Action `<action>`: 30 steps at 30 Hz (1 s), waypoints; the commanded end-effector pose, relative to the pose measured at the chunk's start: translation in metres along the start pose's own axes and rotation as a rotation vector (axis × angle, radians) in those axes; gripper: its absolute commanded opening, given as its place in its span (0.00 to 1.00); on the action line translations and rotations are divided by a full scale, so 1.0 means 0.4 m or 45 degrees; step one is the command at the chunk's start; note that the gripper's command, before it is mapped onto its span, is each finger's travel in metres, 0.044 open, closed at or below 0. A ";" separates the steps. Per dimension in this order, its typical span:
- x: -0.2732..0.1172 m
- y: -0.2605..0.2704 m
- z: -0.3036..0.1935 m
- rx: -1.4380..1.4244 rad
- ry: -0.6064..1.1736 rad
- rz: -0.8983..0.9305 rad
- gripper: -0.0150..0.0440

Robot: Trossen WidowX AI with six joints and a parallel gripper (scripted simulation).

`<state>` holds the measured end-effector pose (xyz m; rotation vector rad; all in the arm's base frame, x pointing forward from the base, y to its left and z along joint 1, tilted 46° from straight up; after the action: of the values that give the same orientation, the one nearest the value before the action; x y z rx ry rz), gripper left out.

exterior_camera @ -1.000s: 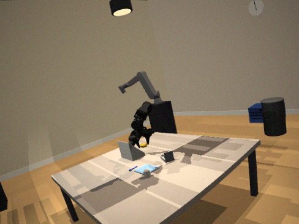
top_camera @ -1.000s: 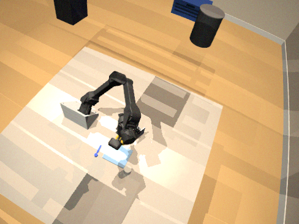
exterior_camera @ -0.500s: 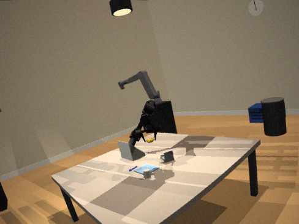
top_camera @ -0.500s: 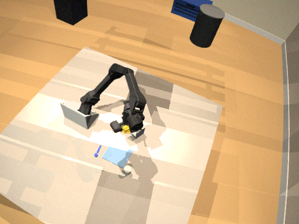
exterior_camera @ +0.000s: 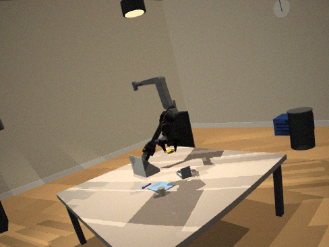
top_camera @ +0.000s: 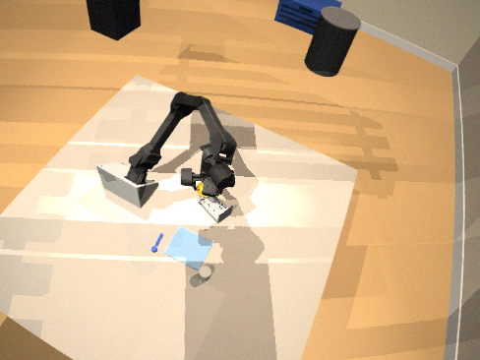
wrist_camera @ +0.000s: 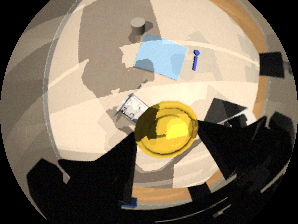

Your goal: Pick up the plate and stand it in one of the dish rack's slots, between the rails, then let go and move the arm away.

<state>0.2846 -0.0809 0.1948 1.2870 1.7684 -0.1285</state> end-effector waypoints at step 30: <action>0.031 -0.025 -0.275 1.141 0.025 -0.006 0.25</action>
<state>0.2113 -0.0173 0.2456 1.8812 1.7783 -0.9854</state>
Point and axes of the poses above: the point midway between the two fingers, 35 mm back from their tips, its own x axis out along the fingers, its own y axis across the jaws, z = x × y, the point moved 10 cm from there along -x, back along the fingers, and after that the axes turned 4 degrees about -x, right-handed, at the moved point
